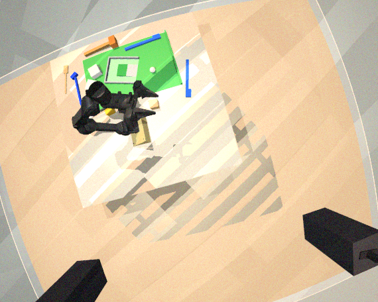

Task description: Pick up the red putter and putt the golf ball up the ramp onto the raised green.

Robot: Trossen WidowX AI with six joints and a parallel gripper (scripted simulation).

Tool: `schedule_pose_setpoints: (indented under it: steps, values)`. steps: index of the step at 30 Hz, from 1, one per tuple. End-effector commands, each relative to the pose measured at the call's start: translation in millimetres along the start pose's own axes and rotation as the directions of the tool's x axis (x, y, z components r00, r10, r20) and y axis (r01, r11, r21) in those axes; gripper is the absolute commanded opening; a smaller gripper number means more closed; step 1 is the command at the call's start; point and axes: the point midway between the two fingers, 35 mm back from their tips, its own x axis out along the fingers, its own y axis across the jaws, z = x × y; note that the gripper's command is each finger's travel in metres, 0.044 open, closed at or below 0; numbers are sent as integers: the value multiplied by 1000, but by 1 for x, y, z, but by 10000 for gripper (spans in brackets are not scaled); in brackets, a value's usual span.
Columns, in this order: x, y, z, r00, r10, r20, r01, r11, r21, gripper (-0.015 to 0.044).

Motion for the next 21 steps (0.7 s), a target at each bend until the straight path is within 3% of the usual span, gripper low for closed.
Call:
schedule_pose_setpoints:
  steps: [1,6,12,16,21]
  values:
    - [-1,-3,-1,1000,-6,-3,6,1000,-16,426]
    - [-36,-73,-19,985,-158,-69,115,903,-414,440]
    - [-88,-156,-23,930,-350,-112,116,569,-814,440]
    - [-122,-201,-18,881,-459,-115,36,307,-951,440]
    - [-163,-249,-3,812,-576,-97,-122,-4,-992,440]
